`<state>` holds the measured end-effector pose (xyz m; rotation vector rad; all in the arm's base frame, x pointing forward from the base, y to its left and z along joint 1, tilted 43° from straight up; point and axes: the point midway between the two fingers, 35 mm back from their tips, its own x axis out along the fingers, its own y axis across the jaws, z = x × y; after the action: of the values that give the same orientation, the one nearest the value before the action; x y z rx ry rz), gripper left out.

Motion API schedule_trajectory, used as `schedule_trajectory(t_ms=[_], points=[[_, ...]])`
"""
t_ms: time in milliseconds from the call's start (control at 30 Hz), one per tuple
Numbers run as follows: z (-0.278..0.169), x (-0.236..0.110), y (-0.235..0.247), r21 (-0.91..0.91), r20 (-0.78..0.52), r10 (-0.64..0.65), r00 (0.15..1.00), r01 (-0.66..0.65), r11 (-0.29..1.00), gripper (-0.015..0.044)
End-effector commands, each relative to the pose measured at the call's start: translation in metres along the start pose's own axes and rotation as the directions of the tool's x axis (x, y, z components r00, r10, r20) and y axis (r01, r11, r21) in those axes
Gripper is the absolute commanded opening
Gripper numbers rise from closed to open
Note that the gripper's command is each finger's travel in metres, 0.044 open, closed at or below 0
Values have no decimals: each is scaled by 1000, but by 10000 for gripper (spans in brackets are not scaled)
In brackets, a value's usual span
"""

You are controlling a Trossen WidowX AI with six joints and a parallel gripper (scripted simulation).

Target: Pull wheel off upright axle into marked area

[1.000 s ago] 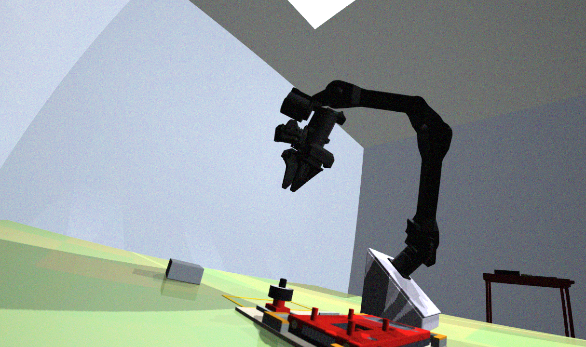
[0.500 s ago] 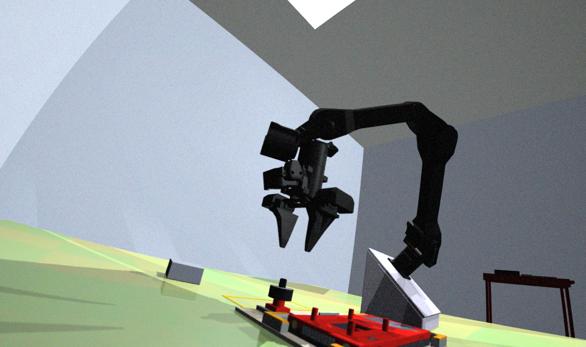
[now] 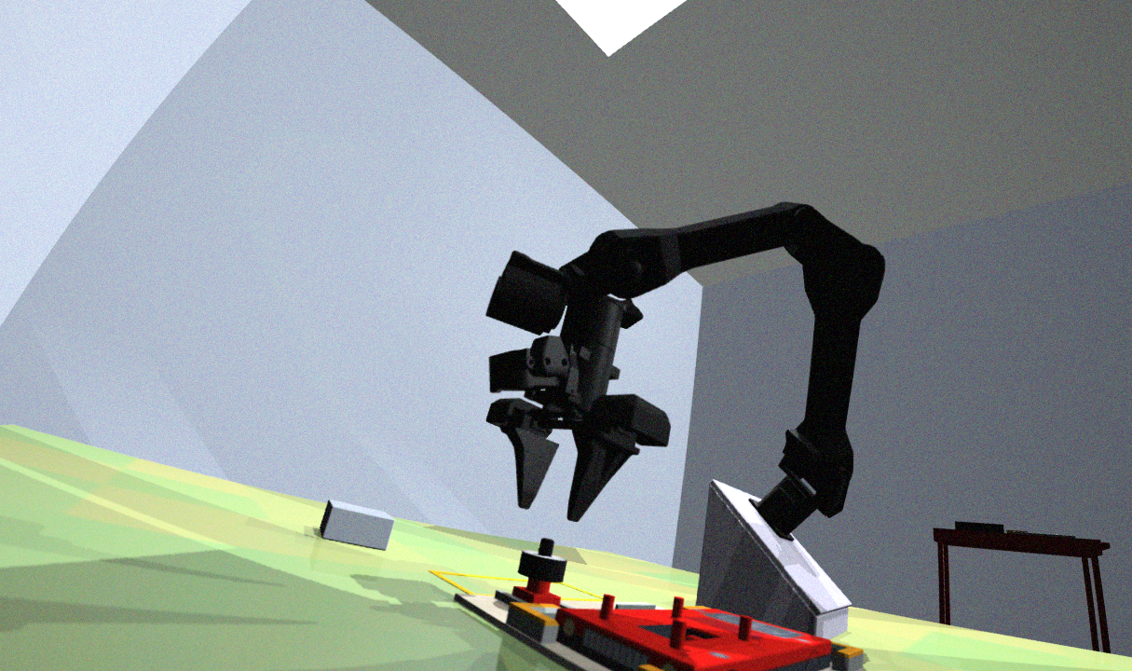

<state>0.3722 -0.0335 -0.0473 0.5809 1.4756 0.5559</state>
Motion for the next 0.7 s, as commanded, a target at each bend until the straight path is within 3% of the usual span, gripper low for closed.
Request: schedule_trajectory(t_ms=[0,200,300,600,667], points=[[-8,34,1,18,-27,17,999,-17,1000,300],[-8,45,1,17,-28,19,999,-18,1000,300],[-6,42,3,5,-31,12,999,-11,1000,221],[-6,42,3,5,-31,12,999,-11,1000,161],[-6,42,3,5,-31,12,999,-11,1000,109]])
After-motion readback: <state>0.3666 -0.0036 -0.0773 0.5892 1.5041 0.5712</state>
